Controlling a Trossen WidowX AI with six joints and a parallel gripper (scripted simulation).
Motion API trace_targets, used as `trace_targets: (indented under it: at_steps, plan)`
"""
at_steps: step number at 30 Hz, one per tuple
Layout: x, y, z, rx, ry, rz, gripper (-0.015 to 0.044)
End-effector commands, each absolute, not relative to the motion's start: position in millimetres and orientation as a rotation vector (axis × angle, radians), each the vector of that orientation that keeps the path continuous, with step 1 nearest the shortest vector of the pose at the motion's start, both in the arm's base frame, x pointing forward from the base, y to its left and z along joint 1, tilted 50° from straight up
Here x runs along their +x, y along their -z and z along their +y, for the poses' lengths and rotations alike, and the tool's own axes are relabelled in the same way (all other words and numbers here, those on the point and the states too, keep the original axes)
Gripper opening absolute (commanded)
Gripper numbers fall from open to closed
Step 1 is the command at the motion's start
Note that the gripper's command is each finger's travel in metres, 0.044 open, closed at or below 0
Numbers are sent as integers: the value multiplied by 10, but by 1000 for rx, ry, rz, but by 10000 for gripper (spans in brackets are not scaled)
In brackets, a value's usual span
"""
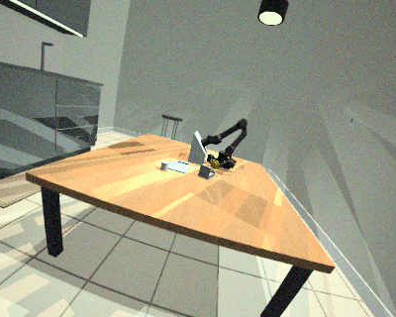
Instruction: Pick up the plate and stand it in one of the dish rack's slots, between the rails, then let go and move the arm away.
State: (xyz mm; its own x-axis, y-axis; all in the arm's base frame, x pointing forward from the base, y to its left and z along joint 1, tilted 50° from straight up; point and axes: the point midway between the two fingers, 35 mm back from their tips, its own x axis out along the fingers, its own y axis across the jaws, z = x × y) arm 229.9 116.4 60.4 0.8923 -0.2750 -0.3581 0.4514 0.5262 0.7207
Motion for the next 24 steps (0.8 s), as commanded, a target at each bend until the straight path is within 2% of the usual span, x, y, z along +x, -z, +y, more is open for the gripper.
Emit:
trace_targets:
  at_steps: [1, 24]
  plan:
    - [2319, -566, 1121, 907, 441, 213, 0]
    - [2530, -476, 1022, 932, 436, 202, 0]
